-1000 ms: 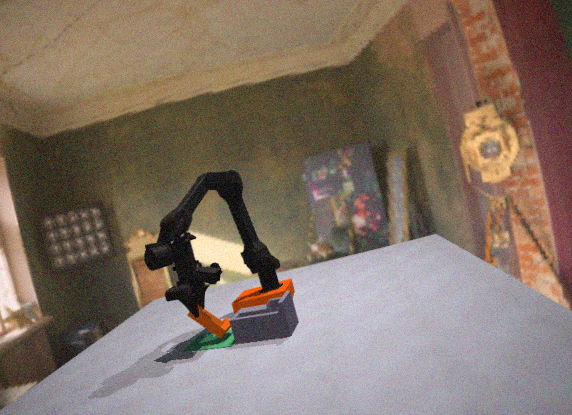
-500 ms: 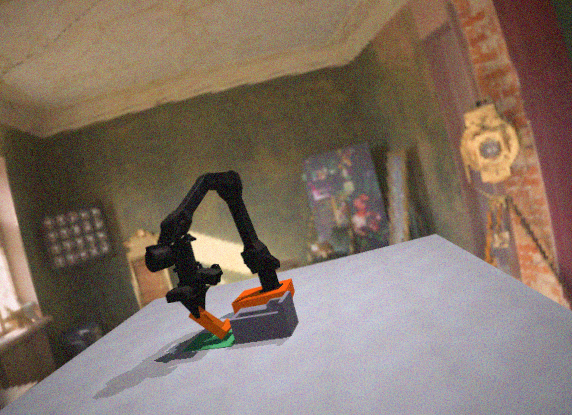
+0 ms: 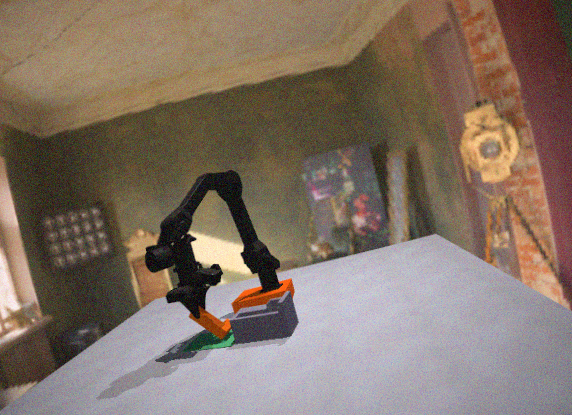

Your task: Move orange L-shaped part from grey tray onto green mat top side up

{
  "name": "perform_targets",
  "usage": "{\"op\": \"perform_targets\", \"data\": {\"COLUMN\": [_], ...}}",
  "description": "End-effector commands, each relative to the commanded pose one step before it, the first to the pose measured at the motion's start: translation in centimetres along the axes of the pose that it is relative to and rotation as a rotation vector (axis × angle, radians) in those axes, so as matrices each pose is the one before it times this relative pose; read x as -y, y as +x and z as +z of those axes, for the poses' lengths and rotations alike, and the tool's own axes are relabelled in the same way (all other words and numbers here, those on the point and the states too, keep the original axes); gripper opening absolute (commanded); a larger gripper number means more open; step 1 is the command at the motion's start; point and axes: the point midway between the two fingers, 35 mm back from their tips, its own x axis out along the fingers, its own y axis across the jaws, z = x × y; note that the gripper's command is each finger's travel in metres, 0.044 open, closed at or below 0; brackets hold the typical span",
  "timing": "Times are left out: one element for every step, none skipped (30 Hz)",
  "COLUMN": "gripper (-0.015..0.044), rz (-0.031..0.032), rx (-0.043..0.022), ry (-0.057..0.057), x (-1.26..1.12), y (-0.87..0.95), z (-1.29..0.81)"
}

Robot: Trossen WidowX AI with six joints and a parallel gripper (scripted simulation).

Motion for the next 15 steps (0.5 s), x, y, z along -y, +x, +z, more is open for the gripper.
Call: {"op": "perform_targets", "data": {"gripper": [0.0105, 0.0131, 0.0157, 0.0184, 0.021, 0.0236, 0.0263, 0.0289, 0.0315, 0.0341, 0.0368, 0.0394, 0.04, 0.04, 0.04], "rz": [-0.00004, 0.0, 0.0, 0.0, 0.0, 0.0, 0.00014, 0.00025, 0.00038, 0.00055, 0.00063, 0.00075, 0.0009, 0.00105, 0.00094], "rx": [-0.00002, 0.0, 0.0, 0.0, 0.0, 0.0, -0.00002, -0.00003, -0.00004, -0.00005, -0.00004, -0.00003, -0.00001, 0.00001, 0.00003], "ry": [0.0, 0.0, 0.0, 0.0, 0.0, 0.0, -0.0002, -0.0003, -0.0004, -0.0006, -0.0006, -0.0007, -0.0008, -0.0009, -0.0008], "x": [0.001, 0.0, 0.0, 0.0, 0.0, 0.0, 0.037, 0.06, 0.078, 0.084, 0.06, 0.028, -0.018, -0.083, -0.121], "y": [-0.001, 0.0, 0.0, 0.0, 0.0, 0.0, -0.23, -0.41, -0.613, -0.852, -0.938, -1.057, -1.203, -1.334, -1.125], "z": [0.0, 0.0, 0.0, 0.0, 0.0, 0.0, -0.016, -0.027, -0.034, -0.037, -0.028, -0.014, 0.005, 0.031, 0.047]}}
